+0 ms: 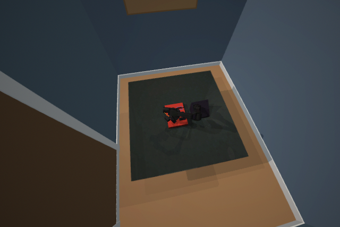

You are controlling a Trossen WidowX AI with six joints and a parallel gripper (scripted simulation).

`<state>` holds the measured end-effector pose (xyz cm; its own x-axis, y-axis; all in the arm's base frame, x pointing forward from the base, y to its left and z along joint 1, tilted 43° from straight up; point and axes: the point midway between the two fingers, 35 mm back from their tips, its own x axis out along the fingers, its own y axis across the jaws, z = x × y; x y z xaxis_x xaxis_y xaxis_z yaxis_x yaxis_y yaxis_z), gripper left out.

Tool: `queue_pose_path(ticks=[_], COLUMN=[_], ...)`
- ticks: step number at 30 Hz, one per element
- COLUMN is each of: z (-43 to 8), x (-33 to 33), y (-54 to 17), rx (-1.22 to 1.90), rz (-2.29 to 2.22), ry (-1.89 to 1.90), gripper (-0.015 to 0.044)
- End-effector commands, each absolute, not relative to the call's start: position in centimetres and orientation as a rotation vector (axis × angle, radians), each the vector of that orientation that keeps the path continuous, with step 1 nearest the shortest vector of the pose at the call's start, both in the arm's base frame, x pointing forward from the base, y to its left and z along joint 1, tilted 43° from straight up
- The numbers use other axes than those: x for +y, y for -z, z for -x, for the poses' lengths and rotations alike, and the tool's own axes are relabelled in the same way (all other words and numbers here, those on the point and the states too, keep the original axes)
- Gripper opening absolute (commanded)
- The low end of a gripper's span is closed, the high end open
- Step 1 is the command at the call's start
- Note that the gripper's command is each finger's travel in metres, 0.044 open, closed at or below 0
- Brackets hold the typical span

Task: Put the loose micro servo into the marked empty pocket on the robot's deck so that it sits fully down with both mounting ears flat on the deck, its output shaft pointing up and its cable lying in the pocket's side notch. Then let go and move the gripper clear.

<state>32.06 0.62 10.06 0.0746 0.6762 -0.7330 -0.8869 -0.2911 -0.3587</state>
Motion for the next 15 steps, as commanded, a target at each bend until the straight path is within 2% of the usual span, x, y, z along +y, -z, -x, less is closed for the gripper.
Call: queue_pose_path(ticks=[1,15], z=[-31.8,-31.9], x=[1.0,2.8], y=[-9.6,-7.5], rx=[0.274,0.273], rz=[1.036,1.036], ry=[-1.586,-1.585], gripper=[0.0440,0.0440])
